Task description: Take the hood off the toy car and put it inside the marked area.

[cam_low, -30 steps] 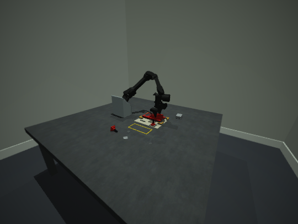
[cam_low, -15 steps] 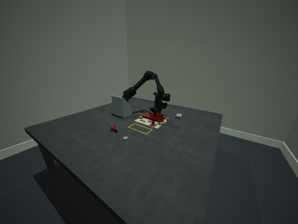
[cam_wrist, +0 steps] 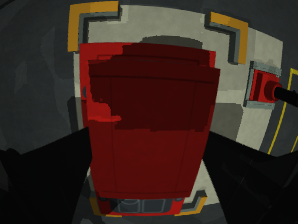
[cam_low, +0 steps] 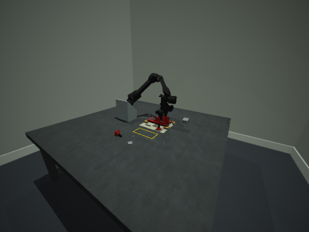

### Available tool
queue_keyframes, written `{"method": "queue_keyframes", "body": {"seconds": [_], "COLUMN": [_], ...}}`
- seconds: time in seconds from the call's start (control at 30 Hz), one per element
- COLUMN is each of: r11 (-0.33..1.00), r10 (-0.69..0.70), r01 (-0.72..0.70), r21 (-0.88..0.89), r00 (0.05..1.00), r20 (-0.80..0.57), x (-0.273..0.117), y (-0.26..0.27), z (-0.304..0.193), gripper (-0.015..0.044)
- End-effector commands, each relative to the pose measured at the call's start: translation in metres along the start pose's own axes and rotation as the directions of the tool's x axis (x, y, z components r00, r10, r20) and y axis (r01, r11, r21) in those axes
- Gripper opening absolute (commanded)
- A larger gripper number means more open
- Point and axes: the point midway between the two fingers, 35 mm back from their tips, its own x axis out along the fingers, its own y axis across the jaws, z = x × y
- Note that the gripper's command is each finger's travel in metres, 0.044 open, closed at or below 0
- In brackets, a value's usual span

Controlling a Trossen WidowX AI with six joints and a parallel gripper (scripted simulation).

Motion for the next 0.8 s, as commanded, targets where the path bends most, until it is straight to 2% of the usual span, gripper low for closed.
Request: {"method": "queue_keyframes", "body": {"seconds": [0.0,0.47,0.77], "r11": [1.0,1.0,1.0], "r10": [0.002,0.002,0.001], "r01": [-0.002,-0.002,-0.001], "r21": [-0.007,-0.007,-0.006], "r00": [1.0,1.0,1.0], "r20": [0.001,0.001,0.001], "x": [-0.003,-0.014,-0.057], "y": [0.001,0.001,0.001], "z": [0.001,0.001,0.001], "gripper": [0.0,0.0,0.0]}}
